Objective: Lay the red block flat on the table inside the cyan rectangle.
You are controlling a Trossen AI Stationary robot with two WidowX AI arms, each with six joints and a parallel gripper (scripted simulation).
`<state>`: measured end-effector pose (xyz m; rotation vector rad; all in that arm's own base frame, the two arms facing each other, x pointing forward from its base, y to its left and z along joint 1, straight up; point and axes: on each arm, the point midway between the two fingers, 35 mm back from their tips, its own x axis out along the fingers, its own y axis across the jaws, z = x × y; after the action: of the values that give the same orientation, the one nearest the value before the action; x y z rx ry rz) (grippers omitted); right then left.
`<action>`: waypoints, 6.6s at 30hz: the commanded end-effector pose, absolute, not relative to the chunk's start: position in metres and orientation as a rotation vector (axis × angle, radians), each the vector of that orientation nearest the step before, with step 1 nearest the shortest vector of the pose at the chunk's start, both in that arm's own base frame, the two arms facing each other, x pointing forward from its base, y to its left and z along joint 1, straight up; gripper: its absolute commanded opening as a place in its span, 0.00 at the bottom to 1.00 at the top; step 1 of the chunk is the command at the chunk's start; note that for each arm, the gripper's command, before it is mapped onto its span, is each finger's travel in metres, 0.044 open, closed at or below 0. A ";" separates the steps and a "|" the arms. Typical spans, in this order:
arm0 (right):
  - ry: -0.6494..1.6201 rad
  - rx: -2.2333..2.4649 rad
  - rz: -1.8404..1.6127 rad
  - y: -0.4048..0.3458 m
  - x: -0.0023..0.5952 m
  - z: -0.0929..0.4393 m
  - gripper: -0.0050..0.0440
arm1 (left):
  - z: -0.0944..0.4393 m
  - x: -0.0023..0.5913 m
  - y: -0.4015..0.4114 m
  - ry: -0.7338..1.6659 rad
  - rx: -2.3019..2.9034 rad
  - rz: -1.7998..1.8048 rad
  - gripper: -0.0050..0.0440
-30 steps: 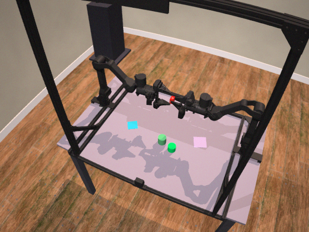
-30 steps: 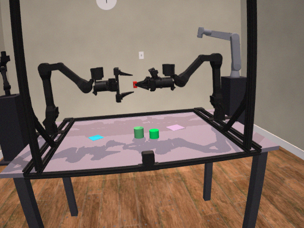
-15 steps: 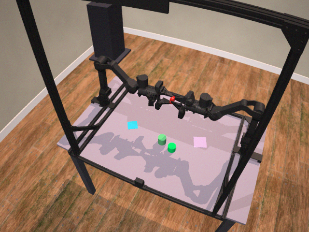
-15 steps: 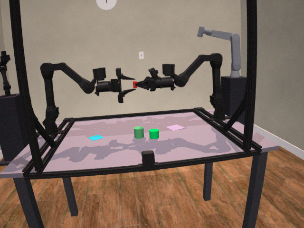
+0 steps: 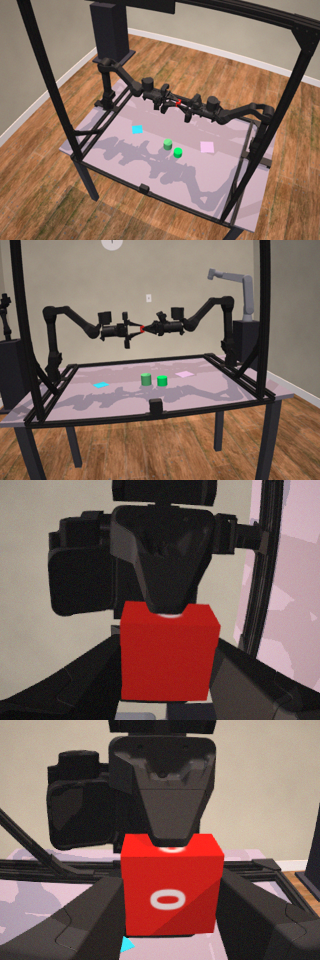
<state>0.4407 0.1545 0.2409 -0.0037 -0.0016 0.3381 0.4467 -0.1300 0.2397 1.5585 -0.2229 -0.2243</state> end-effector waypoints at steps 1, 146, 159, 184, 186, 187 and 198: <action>0.000 0.000 0.339 0.155 0.441 0.241 0.10 | 0.240 0.447 -0.130 -0.223 1.559 -0.223 0.33; -0.050 0.000 0.000 0.000 0.316 0.323 1.00 | 0.082 0.253 -0.133 1.262 1.123 -1.123 0.10; -0.050 0.000 0.000 0.000 0.316 0.323 1.00 | 0.081 0.231 -0.146 1.329 1.000 -1.000 0.10; -0.050 0.000 0.000 0.000 0.316 0.323 1.00 | 0.032 0.231 -0.145 1.332 0.995 -0.995 0.10; -0.050 0.000 0.000 0.000 0.316 0.323 1.00 | 0.030 0.231 -0.145 1.331 0.996 -0.996 0.10; -0.050 0.000 0.000 0.000 0.316 0.323 1.00 | 0.029 0.231 -0.145 1.331 0.996 -0.996 0.10; -0.050 0.000 0.000 0.000 0.316 0.323 1.00 | 0.026 0.231 -0.146 1.330 0.997 -0.997 0.10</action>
<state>0.3161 0.0005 0.3215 -0.0030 -0.0466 0.0028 0.2319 -0.1461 0.0282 0.9949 1.3260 -0.9959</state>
